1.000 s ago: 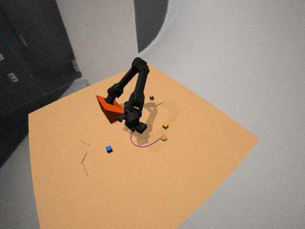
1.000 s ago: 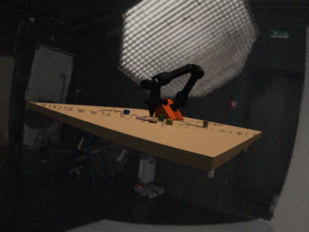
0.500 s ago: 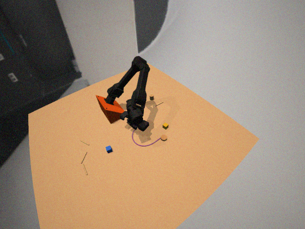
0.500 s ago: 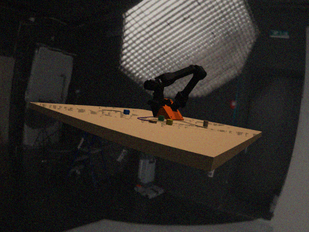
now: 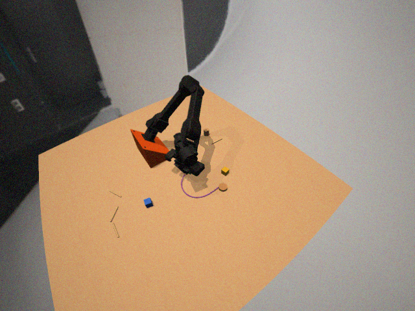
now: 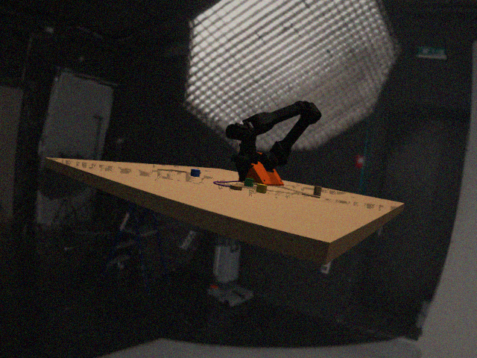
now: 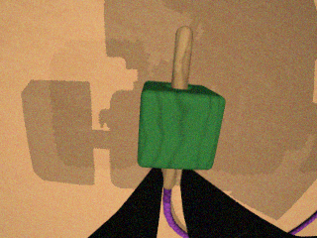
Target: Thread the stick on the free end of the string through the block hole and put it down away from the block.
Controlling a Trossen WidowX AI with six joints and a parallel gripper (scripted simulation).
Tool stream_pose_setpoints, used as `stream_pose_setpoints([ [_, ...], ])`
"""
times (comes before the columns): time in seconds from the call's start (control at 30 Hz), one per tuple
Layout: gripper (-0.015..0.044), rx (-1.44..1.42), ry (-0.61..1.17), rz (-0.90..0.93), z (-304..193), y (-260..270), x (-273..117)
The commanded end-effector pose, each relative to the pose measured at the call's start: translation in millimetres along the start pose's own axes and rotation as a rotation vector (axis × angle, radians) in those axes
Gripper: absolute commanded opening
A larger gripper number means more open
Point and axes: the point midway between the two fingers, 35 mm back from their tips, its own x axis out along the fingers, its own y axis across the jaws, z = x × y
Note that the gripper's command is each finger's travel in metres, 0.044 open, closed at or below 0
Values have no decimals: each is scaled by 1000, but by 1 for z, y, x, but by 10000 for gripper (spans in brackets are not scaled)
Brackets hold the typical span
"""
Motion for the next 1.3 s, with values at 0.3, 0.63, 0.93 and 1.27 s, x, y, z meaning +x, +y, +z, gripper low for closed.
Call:
stream_pose_setpoints([
  [0.3,120,1,3,2,-2,0,-77],
  [0.63,120,246,2,-9,0,-1,-75],
  [0.93,120,1105,-6,-4,16,-2,-76],
  [1.27,120,1921,-9,7,32,-1,-77],
])
